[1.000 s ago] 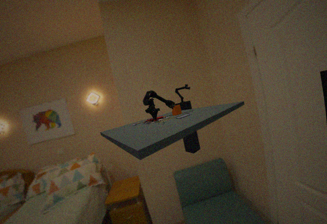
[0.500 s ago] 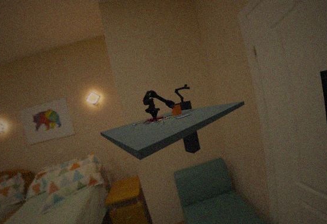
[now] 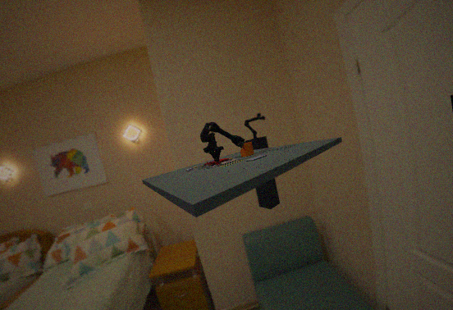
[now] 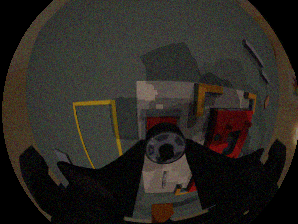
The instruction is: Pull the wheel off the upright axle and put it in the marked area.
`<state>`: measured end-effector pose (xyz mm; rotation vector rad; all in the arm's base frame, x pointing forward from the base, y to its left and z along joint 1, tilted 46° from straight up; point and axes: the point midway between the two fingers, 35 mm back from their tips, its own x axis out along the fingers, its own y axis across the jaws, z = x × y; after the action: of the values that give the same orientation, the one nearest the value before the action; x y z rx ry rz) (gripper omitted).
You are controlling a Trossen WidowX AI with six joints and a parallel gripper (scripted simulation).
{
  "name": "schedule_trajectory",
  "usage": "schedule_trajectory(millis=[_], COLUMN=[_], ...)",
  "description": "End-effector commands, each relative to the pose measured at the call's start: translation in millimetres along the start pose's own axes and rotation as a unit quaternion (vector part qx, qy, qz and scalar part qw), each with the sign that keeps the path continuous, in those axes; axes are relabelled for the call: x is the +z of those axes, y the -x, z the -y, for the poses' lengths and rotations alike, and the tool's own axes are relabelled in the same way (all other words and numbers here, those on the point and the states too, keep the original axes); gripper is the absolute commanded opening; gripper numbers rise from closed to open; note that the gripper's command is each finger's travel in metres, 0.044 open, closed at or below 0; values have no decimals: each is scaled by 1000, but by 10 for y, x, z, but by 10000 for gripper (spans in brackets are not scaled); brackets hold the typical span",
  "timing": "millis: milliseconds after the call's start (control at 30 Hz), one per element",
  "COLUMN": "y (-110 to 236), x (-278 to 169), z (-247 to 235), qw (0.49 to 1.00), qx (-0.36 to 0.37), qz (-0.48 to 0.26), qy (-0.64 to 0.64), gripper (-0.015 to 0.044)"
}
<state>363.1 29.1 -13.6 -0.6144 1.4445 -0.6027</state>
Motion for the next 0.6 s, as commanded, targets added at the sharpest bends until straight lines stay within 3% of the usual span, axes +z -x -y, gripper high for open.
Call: schedule_trajectory(millis=[0, 567], y=[55, 111], x=[6, 6], z=[-5, -8], qw=[1000, 1000], qx=[0, 0], qz=[3, 4], qy=[1, 2], gripper=[0, 0])
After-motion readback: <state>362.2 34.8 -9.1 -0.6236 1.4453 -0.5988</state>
